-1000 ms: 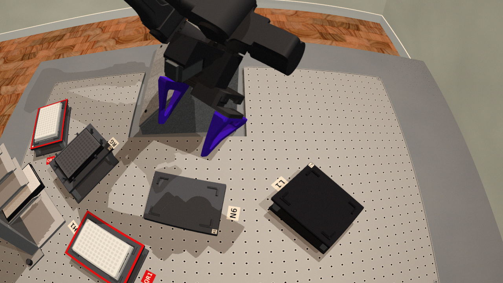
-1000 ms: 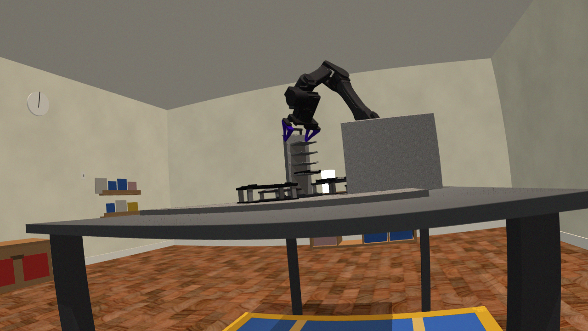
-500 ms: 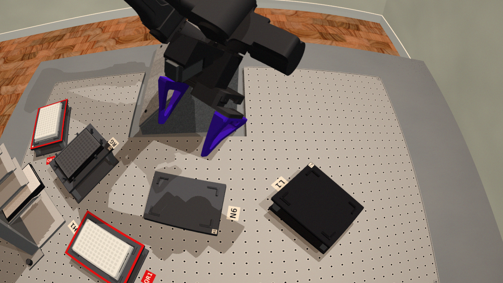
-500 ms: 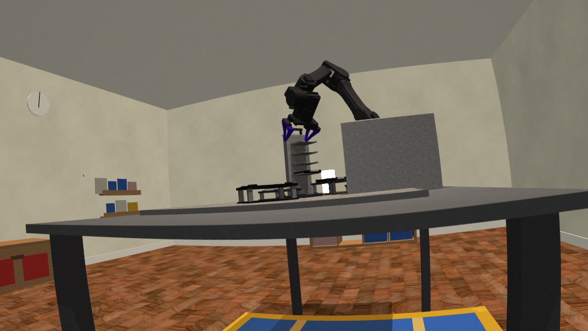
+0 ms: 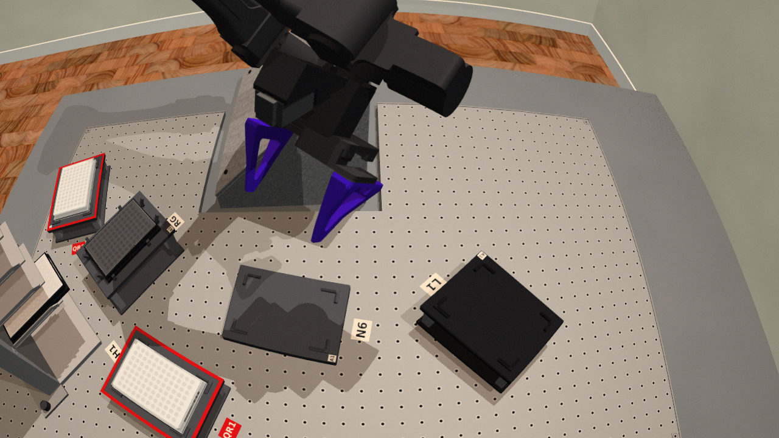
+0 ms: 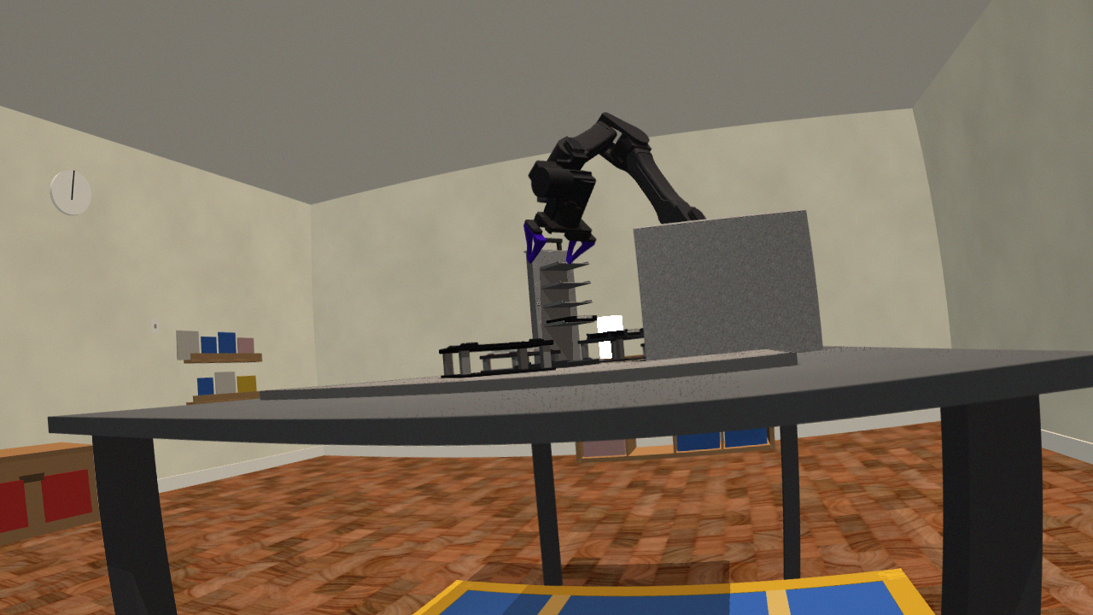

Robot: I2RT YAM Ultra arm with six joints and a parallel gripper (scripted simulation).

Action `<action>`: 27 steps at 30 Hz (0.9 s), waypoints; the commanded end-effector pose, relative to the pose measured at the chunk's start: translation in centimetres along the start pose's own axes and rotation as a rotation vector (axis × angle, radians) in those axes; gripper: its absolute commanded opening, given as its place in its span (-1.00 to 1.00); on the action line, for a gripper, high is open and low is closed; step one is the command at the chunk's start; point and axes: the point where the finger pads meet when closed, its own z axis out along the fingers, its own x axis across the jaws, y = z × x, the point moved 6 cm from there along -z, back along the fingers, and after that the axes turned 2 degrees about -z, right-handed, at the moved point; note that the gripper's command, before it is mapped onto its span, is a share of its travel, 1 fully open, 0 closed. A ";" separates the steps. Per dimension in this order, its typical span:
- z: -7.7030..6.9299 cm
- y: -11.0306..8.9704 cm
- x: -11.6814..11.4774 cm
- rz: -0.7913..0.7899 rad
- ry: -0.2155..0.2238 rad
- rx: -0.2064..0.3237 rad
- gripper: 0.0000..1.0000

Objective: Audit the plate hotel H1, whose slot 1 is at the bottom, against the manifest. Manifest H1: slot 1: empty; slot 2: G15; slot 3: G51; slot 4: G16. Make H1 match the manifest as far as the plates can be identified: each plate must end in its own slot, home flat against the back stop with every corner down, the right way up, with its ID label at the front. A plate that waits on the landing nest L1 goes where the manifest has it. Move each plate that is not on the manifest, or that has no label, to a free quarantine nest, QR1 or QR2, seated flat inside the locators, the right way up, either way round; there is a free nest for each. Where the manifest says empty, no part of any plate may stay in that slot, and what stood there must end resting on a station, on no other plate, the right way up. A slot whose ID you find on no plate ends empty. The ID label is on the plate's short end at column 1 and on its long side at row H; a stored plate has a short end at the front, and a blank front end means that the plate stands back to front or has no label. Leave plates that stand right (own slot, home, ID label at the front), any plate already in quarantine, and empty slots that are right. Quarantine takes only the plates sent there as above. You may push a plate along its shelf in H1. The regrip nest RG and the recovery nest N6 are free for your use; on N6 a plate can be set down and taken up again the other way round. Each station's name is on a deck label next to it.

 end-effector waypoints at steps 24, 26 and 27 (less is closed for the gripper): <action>-0.9 1.1 0.0 0.007 0.007 -0.016 1.00; -1.3 1.5 0.0 0.006 0.007 -0.016 1.00; -1.5 1.6 0.0 0.006 0.007 -0.016 1.00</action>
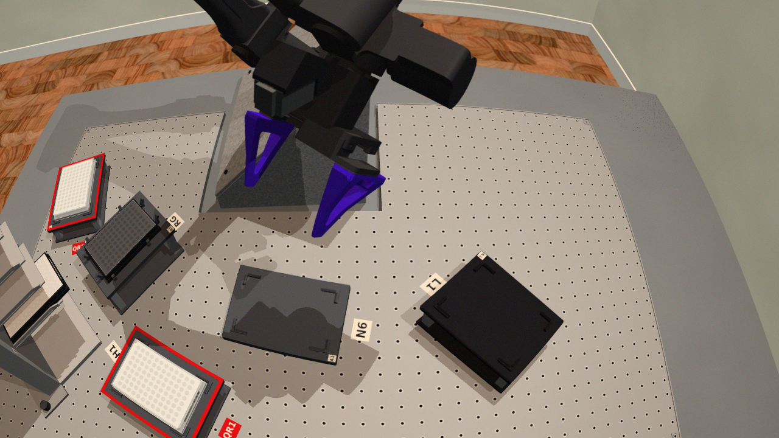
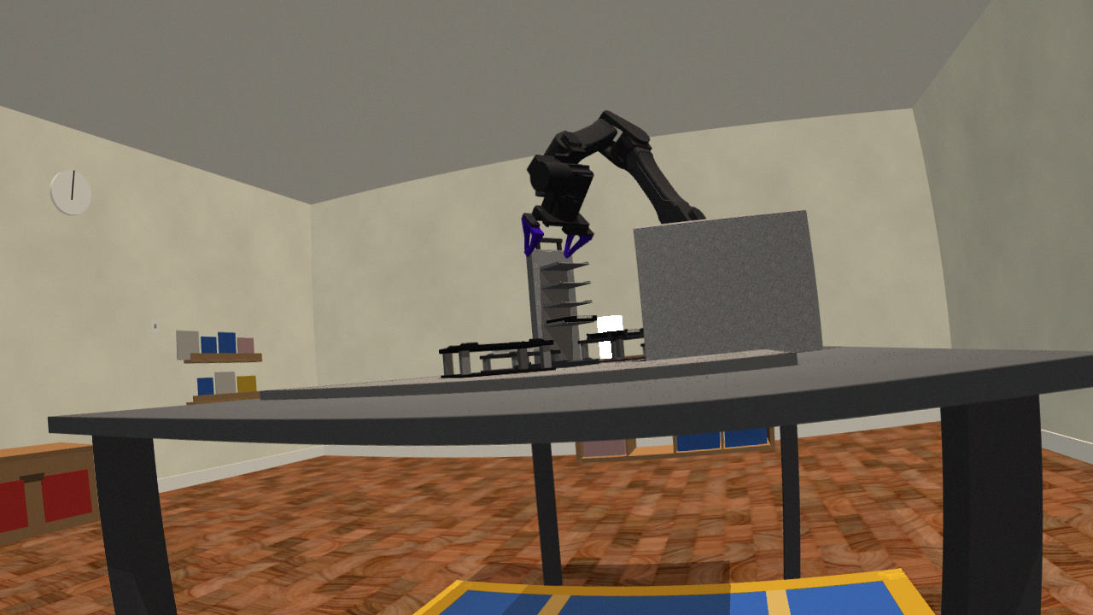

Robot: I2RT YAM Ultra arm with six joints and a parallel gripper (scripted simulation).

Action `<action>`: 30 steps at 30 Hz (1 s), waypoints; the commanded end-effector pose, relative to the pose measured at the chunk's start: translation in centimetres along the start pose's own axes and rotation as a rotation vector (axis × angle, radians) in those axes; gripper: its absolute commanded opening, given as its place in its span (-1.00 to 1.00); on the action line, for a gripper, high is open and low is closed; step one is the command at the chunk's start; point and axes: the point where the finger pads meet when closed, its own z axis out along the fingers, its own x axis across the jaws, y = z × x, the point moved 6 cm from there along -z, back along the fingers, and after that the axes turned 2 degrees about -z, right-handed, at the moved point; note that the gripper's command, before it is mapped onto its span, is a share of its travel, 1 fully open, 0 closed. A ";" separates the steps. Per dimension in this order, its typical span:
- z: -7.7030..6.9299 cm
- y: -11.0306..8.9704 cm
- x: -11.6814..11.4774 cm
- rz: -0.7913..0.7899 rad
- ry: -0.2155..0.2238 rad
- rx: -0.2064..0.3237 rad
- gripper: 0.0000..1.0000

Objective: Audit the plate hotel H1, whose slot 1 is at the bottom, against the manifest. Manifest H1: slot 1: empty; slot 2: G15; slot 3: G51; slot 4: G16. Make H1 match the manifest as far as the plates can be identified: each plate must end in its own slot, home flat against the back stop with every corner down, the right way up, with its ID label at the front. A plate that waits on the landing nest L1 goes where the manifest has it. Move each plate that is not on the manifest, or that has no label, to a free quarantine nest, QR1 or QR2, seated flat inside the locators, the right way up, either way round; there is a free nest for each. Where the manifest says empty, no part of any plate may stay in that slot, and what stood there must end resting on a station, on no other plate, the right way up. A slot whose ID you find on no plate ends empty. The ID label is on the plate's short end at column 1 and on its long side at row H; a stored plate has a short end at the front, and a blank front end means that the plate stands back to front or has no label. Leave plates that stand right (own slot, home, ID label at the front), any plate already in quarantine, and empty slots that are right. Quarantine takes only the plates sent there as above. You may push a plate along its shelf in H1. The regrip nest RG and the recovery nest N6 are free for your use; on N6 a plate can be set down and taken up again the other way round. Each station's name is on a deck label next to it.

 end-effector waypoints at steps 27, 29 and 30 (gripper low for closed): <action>2.6 4.1 -5.4 -0.007 0.000 -0.013 1.00; 2.9 4.3 -5.9 -0.007 0.000 -0.013 1.00; 3.0 4.5 -6.2 -0.007 0.000 -0.013 1.00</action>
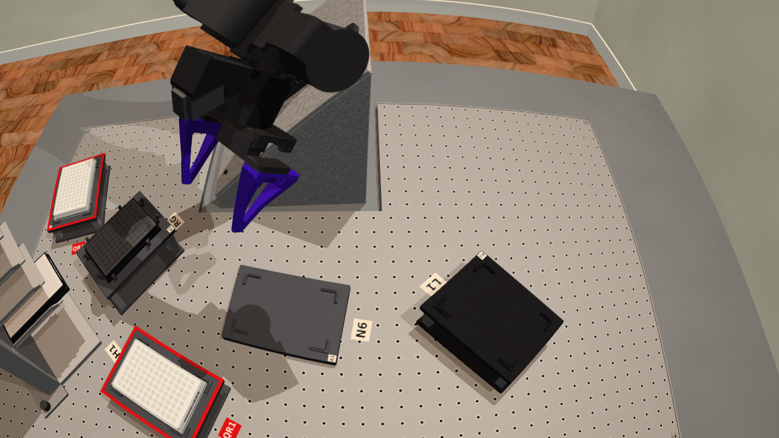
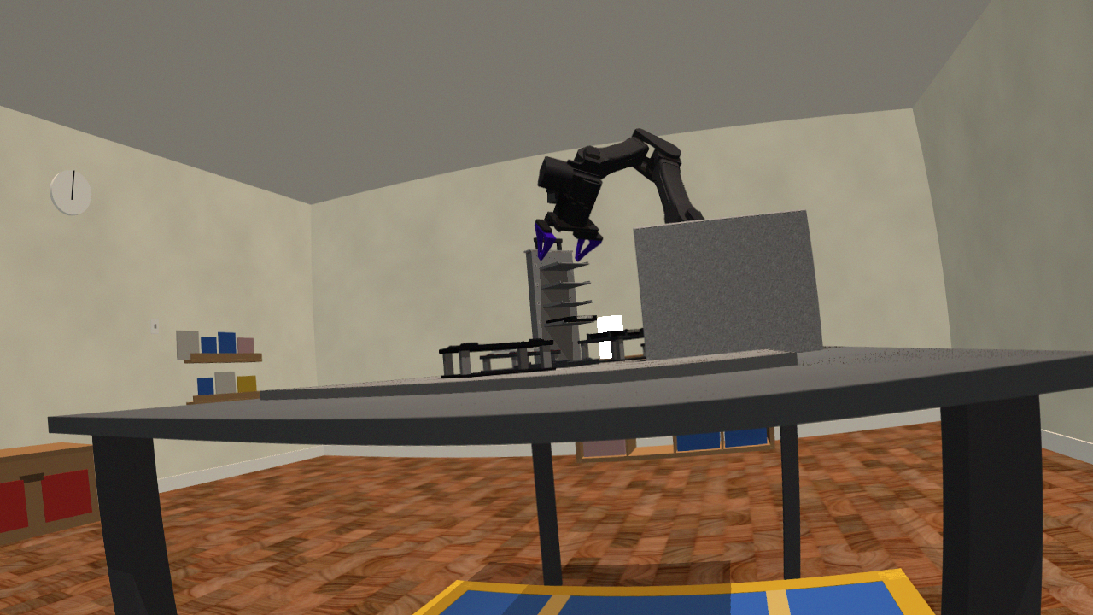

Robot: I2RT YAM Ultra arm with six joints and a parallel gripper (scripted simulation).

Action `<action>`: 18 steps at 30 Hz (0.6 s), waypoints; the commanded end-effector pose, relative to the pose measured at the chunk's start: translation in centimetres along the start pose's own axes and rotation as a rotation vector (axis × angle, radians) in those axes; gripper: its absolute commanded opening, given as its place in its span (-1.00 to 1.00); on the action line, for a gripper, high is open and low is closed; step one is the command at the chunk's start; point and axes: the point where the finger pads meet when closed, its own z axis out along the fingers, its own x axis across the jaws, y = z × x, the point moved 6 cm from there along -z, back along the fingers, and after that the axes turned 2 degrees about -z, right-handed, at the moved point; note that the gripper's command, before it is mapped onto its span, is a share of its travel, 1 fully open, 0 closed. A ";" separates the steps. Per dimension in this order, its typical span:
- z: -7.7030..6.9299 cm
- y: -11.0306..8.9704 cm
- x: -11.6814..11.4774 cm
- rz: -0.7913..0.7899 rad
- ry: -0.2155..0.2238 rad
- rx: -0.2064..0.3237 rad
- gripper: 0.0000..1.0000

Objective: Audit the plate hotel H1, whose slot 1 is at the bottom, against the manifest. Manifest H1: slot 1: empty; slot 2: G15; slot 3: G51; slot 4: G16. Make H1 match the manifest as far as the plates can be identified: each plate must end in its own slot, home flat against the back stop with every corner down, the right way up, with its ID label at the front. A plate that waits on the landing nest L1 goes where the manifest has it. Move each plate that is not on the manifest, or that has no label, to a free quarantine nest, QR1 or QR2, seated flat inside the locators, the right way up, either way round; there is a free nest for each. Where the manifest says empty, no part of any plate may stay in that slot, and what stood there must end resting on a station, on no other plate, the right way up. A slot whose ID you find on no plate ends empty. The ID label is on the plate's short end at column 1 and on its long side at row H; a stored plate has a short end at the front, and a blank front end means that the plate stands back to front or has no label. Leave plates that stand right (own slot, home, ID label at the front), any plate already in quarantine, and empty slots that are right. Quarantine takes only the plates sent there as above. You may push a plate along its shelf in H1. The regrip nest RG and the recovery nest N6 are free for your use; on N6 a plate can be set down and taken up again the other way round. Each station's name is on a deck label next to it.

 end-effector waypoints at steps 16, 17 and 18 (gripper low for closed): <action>1.8 2.8 -3.8 -0.020 0.012 -0.027 1.00; 1.9 2.9 -4.1 -0.020 0.012 -0.027 1.00; 2.0 3.1 -4.3 -0.020 0.011 -0.027 1.00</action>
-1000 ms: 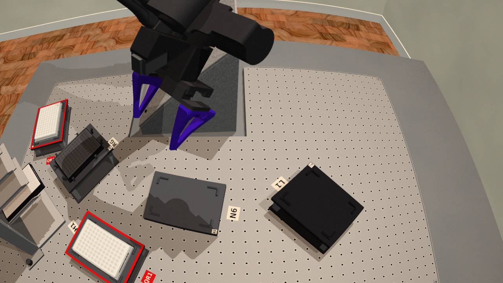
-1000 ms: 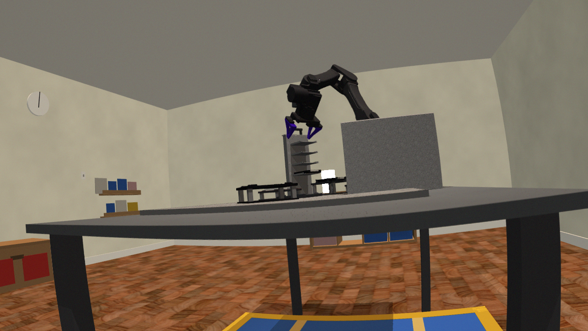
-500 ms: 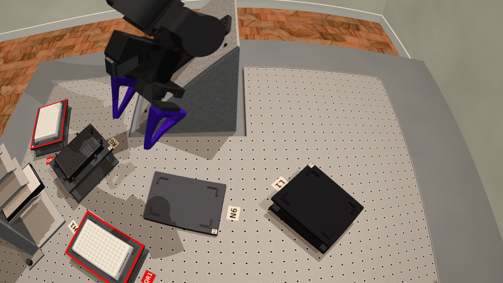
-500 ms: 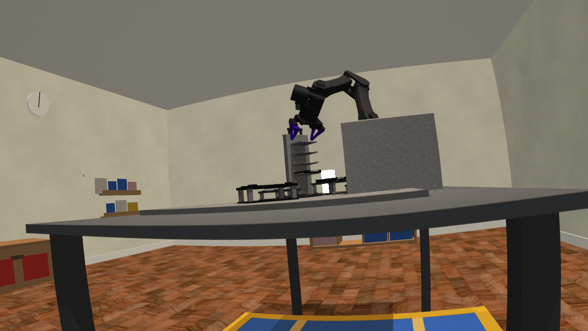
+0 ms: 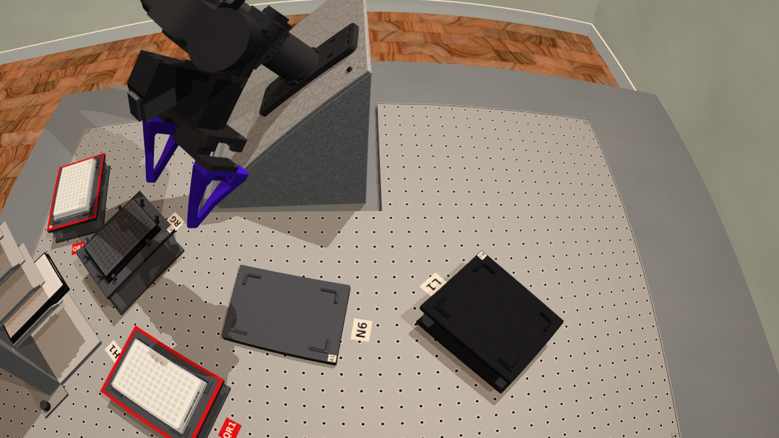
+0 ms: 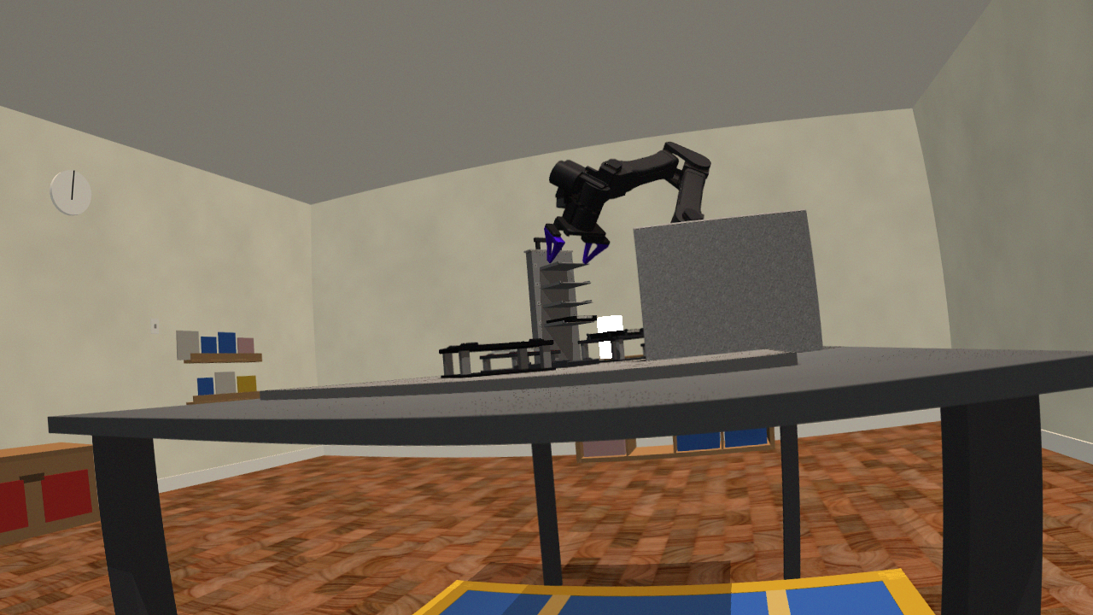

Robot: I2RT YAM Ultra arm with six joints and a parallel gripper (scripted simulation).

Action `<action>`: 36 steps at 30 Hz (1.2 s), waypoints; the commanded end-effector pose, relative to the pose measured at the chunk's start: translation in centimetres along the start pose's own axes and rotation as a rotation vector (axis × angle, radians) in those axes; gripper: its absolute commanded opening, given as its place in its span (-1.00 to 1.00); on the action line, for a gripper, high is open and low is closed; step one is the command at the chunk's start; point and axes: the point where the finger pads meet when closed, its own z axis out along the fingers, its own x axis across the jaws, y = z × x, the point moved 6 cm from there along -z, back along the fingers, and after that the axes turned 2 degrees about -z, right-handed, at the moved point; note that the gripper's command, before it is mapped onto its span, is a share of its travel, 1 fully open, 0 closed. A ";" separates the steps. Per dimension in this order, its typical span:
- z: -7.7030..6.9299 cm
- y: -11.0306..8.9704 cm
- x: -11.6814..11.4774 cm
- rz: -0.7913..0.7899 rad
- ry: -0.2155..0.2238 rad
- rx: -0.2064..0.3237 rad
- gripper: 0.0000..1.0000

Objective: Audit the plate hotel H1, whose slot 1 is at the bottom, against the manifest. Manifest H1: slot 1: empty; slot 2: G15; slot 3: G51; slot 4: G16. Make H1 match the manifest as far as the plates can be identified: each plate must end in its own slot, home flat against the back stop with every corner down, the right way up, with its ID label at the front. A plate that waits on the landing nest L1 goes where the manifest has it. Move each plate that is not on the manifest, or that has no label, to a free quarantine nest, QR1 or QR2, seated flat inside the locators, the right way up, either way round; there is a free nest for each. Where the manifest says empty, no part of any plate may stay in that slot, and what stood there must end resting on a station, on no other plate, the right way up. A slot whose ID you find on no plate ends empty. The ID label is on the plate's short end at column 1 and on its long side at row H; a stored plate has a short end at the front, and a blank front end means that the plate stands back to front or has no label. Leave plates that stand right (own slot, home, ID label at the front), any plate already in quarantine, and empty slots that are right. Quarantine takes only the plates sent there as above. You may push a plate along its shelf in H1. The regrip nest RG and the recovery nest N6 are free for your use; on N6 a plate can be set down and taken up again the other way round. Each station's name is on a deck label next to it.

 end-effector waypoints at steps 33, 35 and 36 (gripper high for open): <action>2.2 3.2 -9.2 -0.025 0.013 -0.020 1.00; 2.3 3.2 -9.9 -0.025 0.013 -0.020 1.00; 2.3 3.2 -10.2 -0.025 0.013 -0.020 1.00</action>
